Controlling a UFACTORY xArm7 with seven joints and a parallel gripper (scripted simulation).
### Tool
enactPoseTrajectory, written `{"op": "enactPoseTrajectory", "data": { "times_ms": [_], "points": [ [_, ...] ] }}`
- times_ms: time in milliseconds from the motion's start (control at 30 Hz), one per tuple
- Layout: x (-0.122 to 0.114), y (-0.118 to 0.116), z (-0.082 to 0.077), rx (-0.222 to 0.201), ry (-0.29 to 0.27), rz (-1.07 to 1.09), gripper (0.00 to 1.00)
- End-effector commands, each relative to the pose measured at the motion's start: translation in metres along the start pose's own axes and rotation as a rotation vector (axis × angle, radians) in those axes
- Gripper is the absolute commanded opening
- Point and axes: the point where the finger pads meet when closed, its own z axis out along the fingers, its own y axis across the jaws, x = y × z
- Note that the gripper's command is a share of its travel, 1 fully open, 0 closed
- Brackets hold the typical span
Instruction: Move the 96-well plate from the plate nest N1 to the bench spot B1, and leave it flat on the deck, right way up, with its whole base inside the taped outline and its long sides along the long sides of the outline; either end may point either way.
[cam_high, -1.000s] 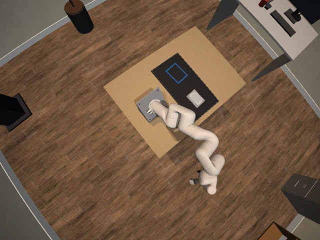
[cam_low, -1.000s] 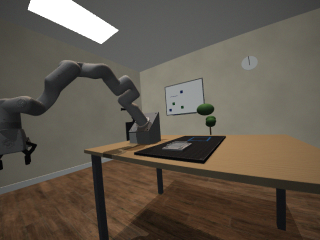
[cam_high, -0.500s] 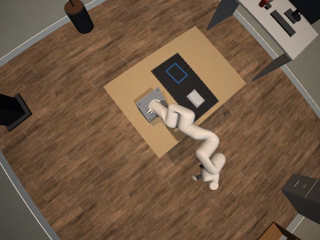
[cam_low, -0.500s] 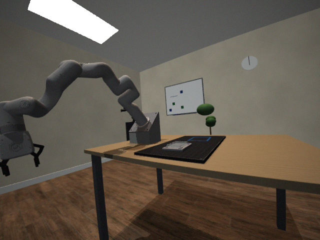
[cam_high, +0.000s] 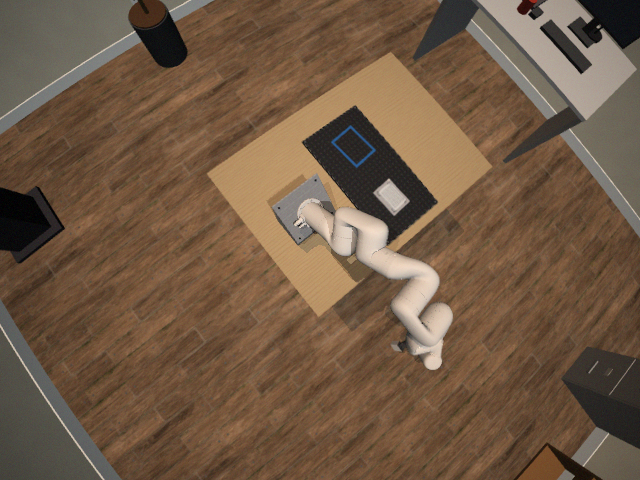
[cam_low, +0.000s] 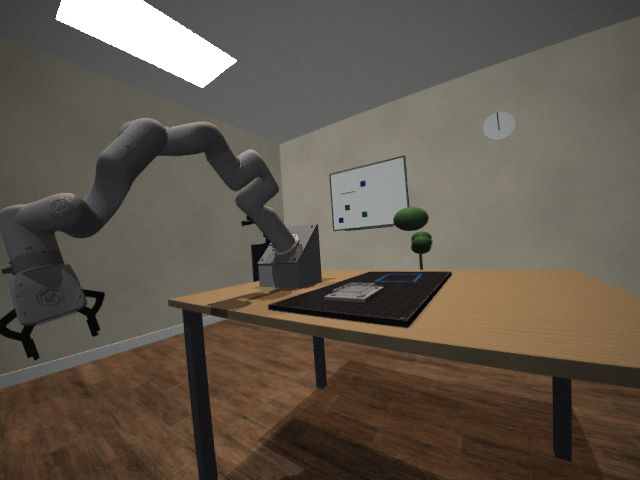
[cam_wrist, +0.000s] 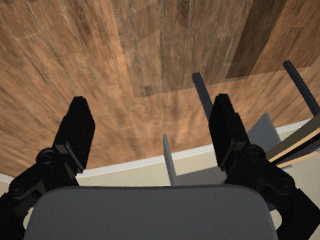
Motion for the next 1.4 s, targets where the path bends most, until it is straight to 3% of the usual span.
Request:
{"op": "enactPoseTrajectory", "data": {
  "times_ms": [0, 300, 467, 700, 967, 1200, 1367],
  "points": [
    [-0.02, 0.009, 0.007, -0.032, -0.028, -0.068, 1.0],
    [-0.044, 0.022, 0.016, -0.045, -0.039, -0.097, 1.0],
    [-0.064, 0.035, 0.021, -0.103, -0.09, -0.236, 1.0],
    [-0.091, 0.051, 0.029, -0.103, -0.09, -0.236, 1.0],
    [-0.115, 0.068, 0.034, -0.166, -0.154, -0.408, 1.0],
    [-0.141, 0.086, 0.039, -0.166, -0.154, -0.408, 1.0],
    [-0.16, 0.102, 0.04, -0.214, -0.21, -0.558, 1.0]
  ]
}}
